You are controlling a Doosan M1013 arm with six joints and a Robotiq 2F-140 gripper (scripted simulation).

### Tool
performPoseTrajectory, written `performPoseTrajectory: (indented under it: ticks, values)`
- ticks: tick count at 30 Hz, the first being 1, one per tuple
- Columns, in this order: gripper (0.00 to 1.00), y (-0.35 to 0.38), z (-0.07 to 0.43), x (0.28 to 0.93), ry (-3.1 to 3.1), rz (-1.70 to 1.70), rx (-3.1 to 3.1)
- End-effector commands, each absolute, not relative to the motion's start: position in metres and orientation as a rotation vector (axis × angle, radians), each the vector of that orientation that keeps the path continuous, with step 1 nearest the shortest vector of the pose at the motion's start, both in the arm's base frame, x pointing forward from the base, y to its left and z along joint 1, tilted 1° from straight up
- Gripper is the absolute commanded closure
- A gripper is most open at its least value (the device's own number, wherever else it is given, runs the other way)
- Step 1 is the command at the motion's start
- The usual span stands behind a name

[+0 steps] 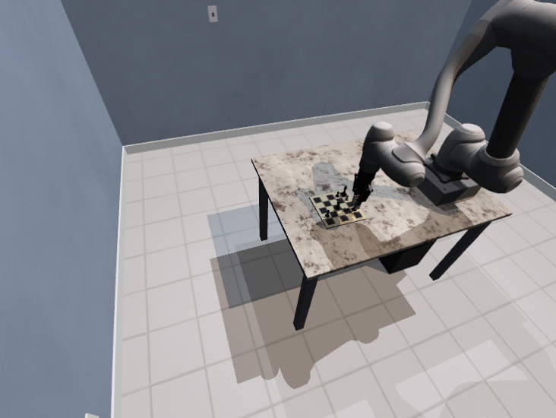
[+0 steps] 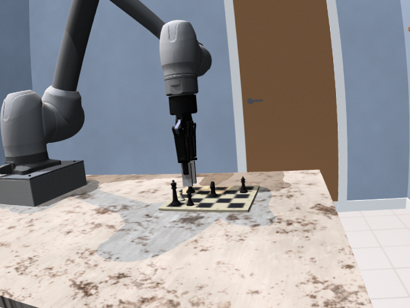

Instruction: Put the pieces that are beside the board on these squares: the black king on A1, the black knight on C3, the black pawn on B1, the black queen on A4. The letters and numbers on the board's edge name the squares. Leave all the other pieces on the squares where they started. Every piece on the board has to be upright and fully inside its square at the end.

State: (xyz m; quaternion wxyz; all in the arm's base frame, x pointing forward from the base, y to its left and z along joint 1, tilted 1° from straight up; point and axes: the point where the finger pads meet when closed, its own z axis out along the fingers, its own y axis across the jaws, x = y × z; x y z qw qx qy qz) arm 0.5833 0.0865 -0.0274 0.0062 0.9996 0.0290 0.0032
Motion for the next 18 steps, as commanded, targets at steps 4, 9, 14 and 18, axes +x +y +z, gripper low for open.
performPoseTrajectory:
  ticks: [4, 9, 14, 18]
  values:
    - [0.75, 0.087, -0.027, 0.583, 0.091, 0.01, 3.128]
    - [0.75, 0.087, -0.024, 0.583, 0.091, 0.01, 3.128]
    - [0.75, 0.087, -0.01, 0.583, 0.091, 0.01, 3.128]
    - [0.75, 0.087, -0.001, 0.583, 0.091, 0.01, 3.128]
